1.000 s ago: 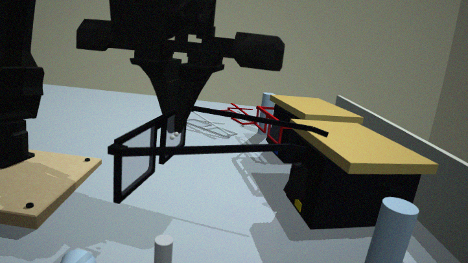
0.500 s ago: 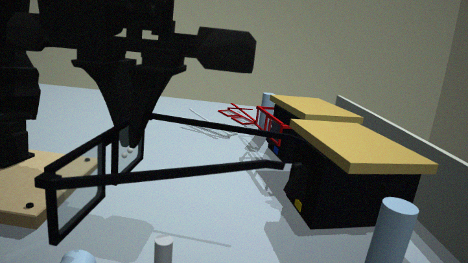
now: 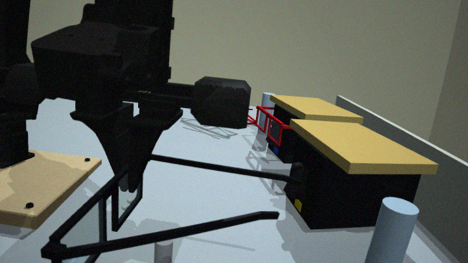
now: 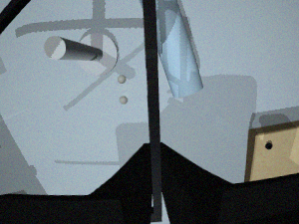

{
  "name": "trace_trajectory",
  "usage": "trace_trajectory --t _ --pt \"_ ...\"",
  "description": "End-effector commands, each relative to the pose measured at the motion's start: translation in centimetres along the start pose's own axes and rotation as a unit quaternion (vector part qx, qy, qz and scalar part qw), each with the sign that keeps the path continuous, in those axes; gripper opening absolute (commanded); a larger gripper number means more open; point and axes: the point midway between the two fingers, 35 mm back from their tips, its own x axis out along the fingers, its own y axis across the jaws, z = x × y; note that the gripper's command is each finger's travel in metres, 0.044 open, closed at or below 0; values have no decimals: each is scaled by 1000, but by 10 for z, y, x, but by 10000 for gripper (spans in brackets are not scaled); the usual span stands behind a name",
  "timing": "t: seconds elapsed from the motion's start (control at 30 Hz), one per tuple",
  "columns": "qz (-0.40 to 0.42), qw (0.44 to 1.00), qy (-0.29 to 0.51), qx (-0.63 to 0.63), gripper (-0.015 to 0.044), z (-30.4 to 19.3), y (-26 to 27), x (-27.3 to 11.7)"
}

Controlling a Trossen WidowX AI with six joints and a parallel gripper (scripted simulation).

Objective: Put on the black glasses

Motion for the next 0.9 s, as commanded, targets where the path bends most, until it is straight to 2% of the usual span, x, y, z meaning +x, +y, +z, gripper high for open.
trace_trajectory --t 0.0,0.87 --pt "-8 1000 3 -2 0 -1 -3 22" --pt "-8 1000 3 -2 0 -9 -9 23"
